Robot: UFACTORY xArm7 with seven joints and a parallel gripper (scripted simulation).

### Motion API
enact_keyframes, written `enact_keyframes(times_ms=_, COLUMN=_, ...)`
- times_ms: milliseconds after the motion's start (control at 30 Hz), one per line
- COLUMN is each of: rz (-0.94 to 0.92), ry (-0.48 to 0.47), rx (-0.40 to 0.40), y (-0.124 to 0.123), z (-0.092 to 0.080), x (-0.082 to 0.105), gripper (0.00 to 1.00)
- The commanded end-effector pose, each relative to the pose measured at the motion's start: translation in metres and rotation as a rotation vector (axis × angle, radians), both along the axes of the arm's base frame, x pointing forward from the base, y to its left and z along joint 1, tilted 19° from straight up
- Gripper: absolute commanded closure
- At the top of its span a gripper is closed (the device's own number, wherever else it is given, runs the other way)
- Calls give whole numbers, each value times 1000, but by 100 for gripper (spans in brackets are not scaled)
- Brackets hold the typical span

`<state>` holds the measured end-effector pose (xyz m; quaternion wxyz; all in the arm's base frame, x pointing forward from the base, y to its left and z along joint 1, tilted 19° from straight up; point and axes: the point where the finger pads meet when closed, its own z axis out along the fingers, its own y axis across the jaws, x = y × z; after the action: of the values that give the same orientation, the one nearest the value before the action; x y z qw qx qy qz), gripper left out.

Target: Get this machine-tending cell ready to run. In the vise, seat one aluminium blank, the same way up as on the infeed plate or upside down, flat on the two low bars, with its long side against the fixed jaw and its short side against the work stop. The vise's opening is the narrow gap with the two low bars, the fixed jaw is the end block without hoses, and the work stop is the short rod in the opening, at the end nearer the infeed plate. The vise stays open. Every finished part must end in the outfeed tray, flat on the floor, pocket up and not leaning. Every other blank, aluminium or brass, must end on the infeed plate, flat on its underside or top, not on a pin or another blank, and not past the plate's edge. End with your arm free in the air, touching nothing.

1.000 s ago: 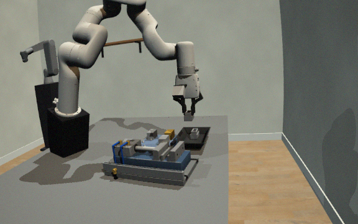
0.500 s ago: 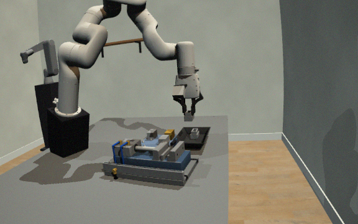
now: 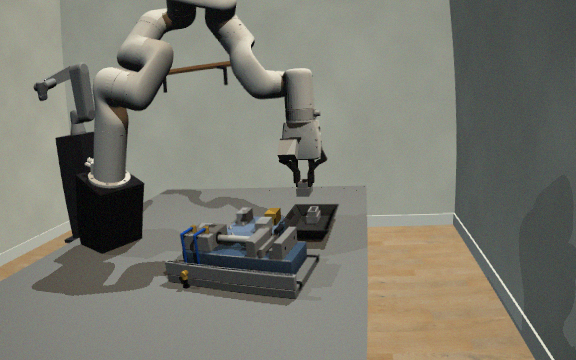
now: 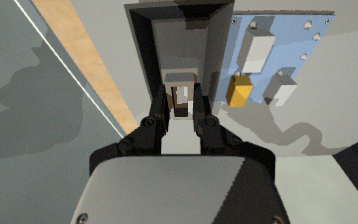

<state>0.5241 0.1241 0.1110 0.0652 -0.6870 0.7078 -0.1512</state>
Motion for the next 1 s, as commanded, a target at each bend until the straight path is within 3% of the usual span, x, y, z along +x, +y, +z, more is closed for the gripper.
enact_keyframes(times_ms=0, rz=1, ry=-3, rx=1, y=0, z=-1, x=2, gripper=100)
enact_keyframes(times_ms=967, rz=1, ry=-3, rx=1, y=-4, z=-39, x=14, gripper=100)
